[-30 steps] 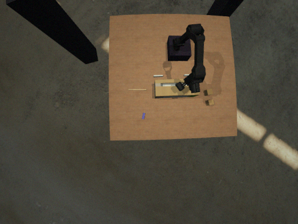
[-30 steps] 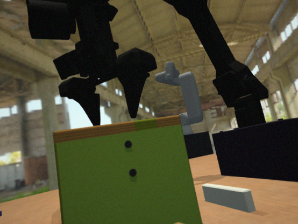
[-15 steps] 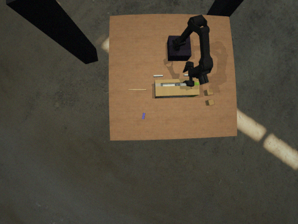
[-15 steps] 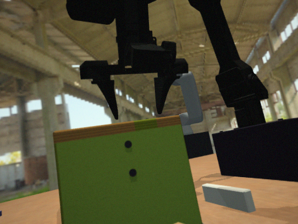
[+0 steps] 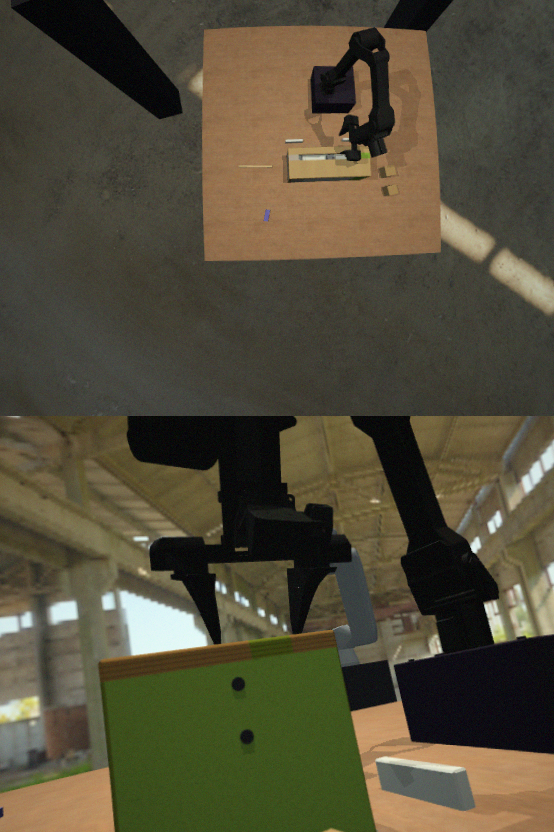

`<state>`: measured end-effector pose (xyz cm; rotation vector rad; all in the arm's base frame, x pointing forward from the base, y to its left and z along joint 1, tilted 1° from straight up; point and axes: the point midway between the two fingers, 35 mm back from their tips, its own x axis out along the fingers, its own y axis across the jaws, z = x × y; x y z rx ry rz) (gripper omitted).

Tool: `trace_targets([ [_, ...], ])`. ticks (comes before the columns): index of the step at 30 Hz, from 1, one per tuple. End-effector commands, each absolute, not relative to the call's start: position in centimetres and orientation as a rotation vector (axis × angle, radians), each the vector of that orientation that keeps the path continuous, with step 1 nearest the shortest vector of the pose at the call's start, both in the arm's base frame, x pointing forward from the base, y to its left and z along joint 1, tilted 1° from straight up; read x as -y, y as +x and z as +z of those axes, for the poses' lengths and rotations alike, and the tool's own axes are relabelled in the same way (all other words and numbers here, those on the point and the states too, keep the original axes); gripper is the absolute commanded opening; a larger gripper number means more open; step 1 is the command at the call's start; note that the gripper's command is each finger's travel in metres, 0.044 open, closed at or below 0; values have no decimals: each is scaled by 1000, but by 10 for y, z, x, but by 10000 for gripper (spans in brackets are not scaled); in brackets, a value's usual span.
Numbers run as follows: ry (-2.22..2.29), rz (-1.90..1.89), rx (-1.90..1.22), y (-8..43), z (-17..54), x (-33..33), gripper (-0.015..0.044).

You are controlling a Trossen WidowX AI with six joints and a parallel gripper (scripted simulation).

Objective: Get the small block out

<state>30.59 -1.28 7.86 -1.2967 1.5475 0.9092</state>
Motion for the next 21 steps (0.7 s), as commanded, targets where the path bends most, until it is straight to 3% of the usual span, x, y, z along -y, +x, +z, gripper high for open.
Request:
trace_targets([
  [1,-1303,914,-1554,306,71,13,400],
  [21,-1303,914,-1553,307,39,10,400],
])
